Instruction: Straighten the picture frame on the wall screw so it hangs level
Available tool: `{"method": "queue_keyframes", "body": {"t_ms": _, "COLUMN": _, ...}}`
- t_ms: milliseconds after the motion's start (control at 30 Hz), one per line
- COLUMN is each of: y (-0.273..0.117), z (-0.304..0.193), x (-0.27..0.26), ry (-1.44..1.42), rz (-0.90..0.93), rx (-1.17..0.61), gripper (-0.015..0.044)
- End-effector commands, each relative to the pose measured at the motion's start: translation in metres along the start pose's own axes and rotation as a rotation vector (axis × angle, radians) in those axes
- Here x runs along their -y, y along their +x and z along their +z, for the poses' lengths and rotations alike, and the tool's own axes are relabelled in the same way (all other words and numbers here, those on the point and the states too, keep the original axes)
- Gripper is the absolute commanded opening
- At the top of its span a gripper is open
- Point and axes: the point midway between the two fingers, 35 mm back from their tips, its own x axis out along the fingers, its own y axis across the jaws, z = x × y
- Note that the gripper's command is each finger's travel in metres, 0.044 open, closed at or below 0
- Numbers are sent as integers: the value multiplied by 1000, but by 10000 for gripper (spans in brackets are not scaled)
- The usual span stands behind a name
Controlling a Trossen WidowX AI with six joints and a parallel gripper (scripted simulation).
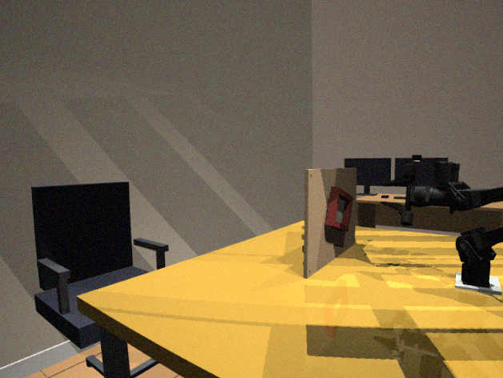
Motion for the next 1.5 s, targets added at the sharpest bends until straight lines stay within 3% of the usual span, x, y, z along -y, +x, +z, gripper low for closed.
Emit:
{"method": "queue_keyframes", "body": {"t_ms": 0, "y": 12, "z": -1, "x": 12, "ry": -2, "rz": -1, "rx": 1, "gripper": 260}}
{"method": "queue_keyframes", "body": {"t_ms": 567, "y": 12, "z": 8, "x": 9, "ry": -3, "rz": -1, "rx": 1, "gripper": 260}}
{"method": "queue_keyframes", "body": {"t_ms": 1000, "y": 90, "z": 8, "x": 8, "ry": -2, "rz": 5, "rx": -1, "gripper": 260}}
{"method": "queue_keyframes", "body": {"t_ms": 1467, "y": 91, "z": 8, "x": 8, "ry": -2, "rz": 5, "rx": -1, "gripper": 260}}
